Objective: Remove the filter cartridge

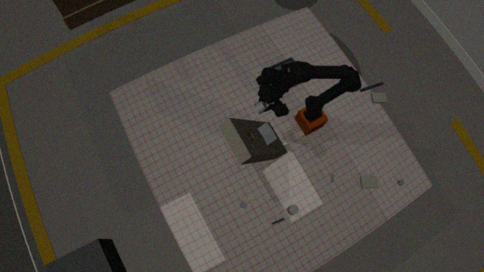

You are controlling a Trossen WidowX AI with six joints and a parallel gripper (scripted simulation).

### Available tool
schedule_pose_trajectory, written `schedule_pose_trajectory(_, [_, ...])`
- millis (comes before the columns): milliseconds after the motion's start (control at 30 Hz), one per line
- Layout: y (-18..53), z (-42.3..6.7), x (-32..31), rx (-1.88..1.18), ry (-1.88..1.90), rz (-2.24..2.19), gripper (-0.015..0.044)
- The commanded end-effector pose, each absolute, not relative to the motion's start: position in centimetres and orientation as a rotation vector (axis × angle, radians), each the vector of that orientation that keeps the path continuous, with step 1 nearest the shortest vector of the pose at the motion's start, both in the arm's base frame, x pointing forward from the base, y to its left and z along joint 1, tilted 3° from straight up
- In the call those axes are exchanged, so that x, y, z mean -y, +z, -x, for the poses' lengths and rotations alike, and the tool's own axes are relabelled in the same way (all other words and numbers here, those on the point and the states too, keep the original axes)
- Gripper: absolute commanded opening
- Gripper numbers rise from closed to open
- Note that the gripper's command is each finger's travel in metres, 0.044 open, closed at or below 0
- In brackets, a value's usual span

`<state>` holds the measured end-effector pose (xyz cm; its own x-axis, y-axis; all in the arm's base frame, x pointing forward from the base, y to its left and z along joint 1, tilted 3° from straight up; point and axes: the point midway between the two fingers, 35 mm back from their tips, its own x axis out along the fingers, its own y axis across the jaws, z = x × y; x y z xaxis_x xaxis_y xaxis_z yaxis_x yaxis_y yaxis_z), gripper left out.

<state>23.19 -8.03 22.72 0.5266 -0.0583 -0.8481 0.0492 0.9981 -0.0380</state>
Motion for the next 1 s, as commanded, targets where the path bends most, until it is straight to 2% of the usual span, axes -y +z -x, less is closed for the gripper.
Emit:
schedule_pose_trajectory(0, [22.6,-22.6,9.7,-1.012,-0.151,-0.039,0.0000])
schedule_pose_trajectory(967, [21.5,-14.5,20.8,-0.921,-0.802,-0.426,0.0000])
